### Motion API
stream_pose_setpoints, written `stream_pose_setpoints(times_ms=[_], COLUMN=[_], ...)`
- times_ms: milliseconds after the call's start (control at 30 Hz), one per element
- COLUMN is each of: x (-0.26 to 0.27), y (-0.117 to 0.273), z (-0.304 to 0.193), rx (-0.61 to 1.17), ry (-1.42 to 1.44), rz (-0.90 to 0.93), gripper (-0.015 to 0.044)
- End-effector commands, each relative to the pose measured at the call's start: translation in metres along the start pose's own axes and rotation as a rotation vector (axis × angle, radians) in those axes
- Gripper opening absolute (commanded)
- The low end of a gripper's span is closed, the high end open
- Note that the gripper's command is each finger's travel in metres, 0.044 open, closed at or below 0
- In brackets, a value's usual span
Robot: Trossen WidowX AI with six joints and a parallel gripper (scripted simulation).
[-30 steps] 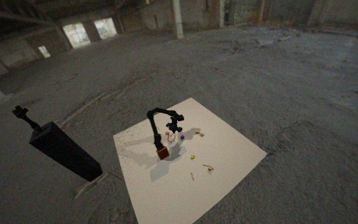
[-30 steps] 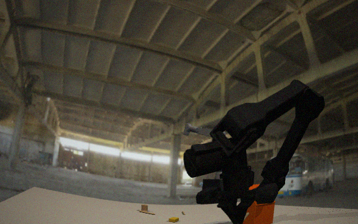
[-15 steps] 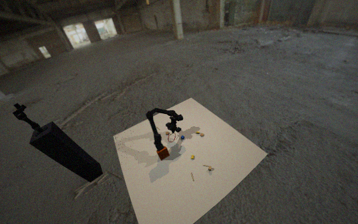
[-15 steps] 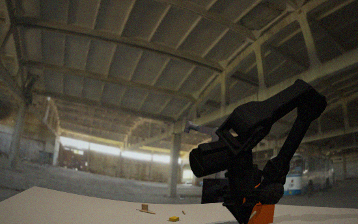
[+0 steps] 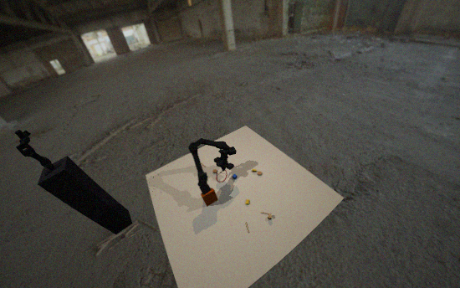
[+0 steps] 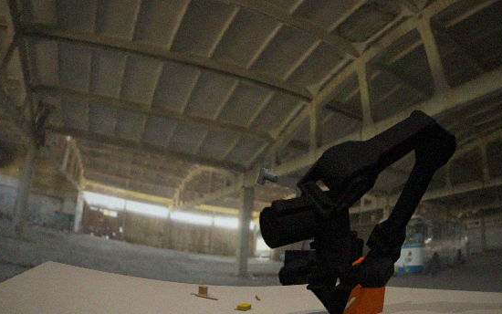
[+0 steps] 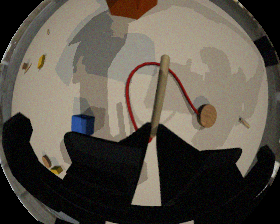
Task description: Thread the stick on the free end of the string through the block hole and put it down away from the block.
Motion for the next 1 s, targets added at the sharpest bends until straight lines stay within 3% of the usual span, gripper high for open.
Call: stream_pose_setpoints(times_ms=[0, 967], x=[-0.001, 0.001], y=[0.003, 0.014], z=[-0.007, -0.038], rx=[0.016, 0.068], ry=[0.009, 0.009], rz=[-0.002, -0.005], gripper=[0.0000, 0.0000])
Point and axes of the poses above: the point midway between the two fingers, 35 mm back from their tips, its own y axis back along the fingers, its own x axis across the jaws, z = x × y, the point moved 8 cm from there along y, back along the fingers, and after that the axes turned 12 degrees about -y, right-handed, at the moved point
